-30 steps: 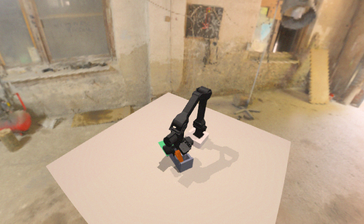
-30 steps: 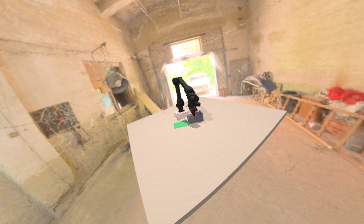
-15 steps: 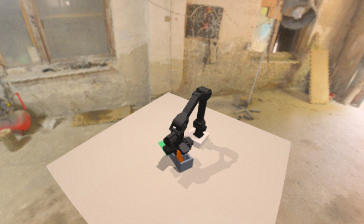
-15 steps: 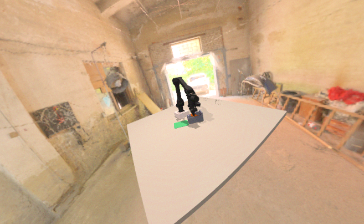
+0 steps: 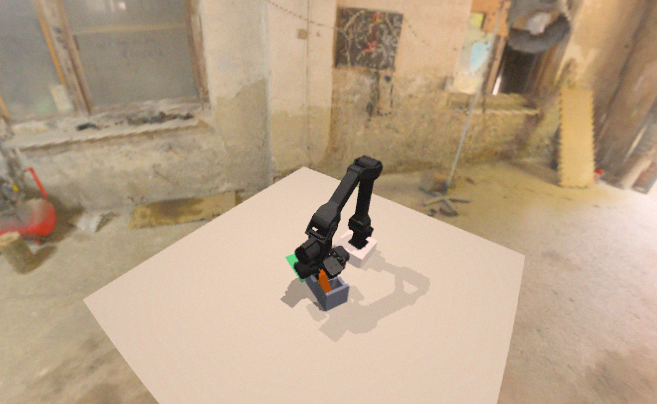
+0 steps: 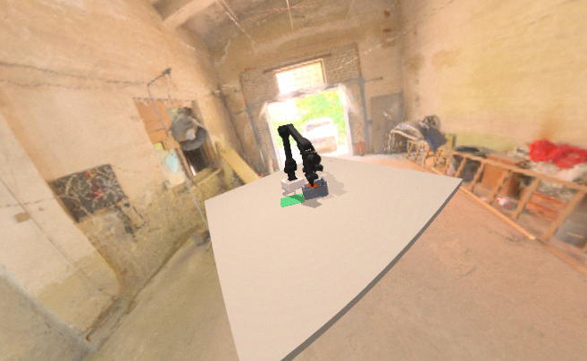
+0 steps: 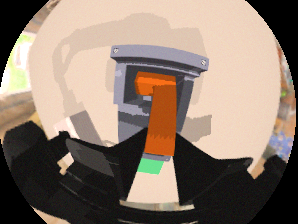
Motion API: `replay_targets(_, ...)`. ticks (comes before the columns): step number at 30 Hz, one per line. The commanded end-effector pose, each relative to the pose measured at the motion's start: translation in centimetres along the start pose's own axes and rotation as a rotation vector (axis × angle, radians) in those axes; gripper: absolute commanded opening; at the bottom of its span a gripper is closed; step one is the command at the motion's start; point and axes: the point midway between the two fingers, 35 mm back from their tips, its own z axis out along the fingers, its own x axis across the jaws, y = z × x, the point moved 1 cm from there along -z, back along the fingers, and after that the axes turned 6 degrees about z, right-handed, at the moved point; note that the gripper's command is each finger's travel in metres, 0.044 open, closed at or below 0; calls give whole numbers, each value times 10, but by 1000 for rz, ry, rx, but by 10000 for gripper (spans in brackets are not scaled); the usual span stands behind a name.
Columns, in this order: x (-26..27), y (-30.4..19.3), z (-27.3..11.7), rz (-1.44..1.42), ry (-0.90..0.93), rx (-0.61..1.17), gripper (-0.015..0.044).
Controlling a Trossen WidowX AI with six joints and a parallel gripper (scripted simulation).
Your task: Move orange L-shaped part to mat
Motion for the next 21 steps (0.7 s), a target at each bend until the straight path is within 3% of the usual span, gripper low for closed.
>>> replay_targets(1, -1, 0, -6, 0, -4, 0, 0)
replay_targets(21, -1, 0, -37, 0, -3, 3, 0)
